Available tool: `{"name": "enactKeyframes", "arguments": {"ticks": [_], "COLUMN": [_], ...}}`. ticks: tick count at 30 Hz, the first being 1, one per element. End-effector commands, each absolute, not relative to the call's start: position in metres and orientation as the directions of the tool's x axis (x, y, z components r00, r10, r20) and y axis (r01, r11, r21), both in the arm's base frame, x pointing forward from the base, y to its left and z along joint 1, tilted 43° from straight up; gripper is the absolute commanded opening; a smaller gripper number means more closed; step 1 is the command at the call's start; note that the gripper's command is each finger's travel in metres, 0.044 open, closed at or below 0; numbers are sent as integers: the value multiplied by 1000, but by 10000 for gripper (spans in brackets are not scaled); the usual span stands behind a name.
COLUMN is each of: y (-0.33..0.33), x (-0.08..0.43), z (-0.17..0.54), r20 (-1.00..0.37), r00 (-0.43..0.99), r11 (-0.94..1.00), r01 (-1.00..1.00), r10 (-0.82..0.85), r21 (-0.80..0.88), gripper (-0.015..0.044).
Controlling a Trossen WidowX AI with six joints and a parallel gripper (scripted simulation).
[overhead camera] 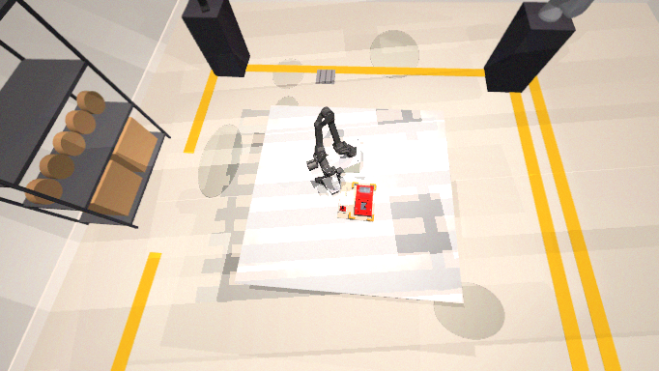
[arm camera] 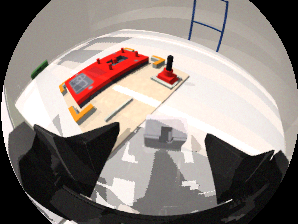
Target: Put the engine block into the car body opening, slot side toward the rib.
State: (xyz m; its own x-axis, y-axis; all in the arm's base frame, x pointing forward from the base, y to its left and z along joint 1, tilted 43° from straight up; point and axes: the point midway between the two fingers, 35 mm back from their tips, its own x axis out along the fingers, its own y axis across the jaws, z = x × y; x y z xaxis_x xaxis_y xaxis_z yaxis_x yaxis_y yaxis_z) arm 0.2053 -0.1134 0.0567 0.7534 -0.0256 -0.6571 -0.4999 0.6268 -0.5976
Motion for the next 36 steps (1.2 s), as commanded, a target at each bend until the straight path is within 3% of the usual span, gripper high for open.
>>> {"name": "enactKeyframes", "arguments": {"ticks": [1,7,21,36], "y": [-134,-130,-112,-90], "x": [202,205,206,217], "z": [59,51,34,51], "r20": [-675,-747,-933,-859], "r00": [731,658,305,55], "r11": [675,727,810,734], "r01": [-449,-466,-488,-494], "r10": [-99,-97,-190,-508], "r21": [-585,-505,-325,-466], "gripper": [440,440,440,440]}}
